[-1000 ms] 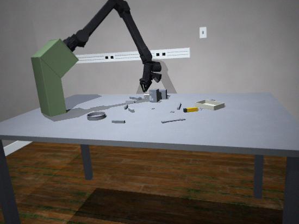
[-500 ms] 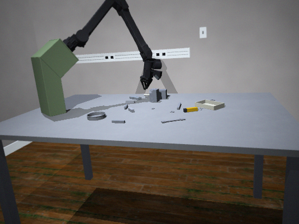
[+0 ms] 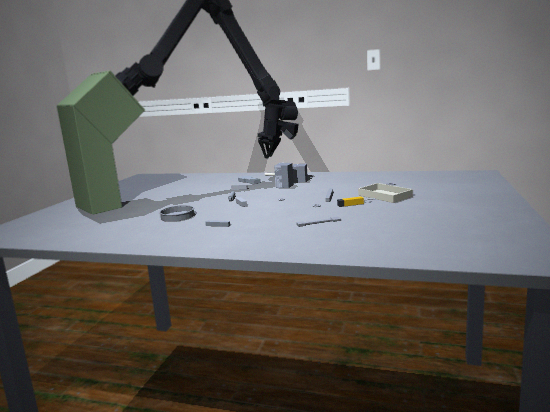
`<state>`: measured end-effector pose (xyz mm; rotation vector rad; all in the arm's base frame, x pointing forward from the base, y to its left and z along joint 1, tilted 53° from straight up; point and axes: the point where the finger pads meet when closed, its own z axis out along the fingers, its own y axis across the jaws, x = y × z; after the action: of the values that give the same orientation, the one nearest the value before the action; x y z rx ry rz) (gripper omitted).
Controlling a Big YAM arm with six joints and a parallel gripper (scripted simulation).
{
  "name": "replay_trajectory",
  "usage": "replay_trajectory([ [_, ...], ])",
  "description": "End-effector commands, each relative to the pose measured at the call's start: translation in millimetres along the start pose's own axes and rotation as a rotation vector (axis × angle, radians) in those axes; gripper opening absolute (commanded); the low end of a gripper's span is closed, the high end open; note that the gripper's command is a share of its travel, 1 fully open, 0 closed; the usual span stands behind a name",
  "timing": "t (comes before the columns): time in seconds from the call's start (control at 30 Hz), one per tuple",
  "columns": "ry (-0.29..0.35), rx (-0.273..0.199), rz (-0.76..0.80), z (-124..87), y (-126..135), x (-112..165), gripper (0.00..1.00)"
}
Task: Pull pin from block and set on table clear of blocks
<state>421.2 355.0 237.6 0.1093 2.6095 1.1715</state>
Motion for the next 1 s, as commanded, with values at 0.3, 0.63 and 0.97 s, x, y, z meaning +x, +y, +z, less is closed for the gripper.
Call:
replay_trajectory([
  [0.3,-0.015,-0.004,-0.002,-21.4,0.7,-2.5,0.32],
  [0.63,-0.015,-0.003,-0.001,-44.6,0.0,3.0,0.32],
  [0.97,-0.015,-0.003,-0.001,-45.5,0.0,3.1,0.32],
])
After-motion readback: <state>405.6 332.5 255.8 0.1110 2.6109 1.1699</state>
